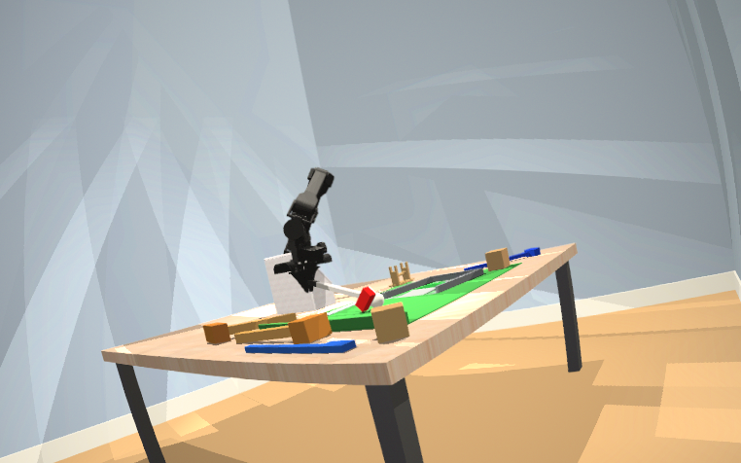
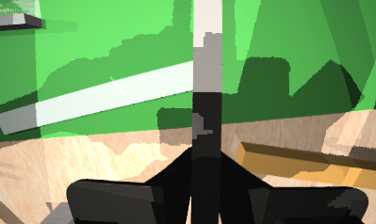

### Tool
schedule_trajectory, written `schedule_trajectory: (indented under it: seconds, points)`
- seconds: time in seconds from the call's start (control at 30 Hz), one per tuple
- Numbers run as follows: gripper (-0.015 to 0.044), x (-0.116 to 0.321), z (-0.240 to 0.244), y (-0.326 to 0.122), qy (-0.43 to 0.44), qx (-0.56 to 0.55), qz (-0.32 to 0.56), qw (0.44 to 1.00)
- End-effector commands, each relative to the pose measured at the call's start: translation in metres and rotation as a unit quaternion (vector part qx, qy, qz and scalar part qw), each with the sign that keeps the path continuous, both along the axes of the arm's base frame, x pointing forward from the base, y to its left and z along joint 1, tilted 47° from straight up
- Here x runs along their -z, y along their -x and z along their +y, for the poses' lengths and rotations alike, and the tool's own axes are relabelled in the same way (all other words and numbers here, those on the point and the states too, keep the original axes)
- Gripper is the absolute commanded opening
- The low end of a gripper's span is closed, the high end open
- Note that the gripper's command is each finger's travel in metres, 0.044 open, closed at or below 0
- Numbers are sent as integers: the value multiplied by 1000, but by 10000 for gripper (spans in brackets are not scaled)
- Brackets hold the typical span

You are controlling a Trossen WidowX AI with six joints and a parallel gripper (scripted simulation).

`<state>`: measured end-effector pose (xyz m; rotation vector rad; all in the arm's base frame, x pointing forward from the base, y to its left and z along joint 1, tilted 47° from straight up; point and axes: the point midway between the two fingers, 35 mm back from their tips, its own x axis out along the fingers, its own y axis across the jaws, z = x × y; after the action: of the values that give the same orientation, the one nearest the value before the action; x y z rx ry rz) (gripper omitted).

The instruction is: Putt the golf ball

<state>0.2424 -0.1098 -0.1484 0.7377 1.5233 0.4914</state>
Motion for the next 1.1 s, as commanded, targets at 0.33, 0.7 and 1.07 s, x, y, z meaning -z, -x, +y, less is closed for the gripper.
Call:
schedule_trajectory:
  seconds: [0.33, 0.7, 1.07]
  points:
    - [0, 2, -1, 0, 0, 0, 0, 1000]
    - [0, 23, -18, 6, -4, 6, 1, 1000]
    - [0, 6, -4, -1, -5, 9, 5, 1000]
